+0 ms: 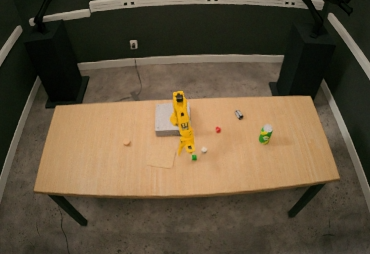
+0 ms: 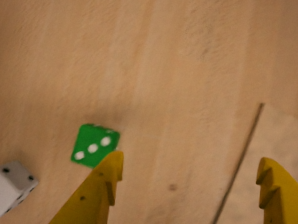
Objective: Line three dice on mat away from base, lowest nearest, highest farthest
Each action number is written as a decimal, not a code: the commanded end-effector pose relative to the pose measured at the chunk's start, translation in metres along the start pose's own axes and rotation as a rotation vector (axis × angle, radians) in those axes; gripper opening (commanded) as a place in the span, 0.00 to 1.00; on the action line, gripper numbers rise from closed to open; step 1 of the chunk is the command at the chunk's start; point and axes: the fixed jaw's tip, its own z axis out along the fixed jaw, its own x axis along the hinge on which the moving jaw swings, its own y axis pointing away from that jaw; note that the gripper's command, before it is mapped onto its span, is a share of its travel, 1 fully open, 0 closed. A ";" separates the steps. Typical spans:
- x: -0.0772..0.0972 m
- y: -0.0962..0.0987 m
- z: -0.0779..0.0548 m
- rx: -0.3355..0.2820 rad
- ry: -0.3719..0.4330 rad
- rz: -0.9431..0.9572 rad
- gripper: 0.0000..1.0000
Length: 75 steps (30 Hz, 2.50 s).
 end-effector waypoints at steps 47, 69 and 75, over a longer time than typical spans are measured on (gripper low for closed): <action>0.033 0.031 0.004 -0.076 0.091 -0.010 0.31; 0.033 0.031 0.004 -0.076 0.091 -0.010 0.31; 0.034 0.035 0.003 -0.086 0.092 -0.026 0.31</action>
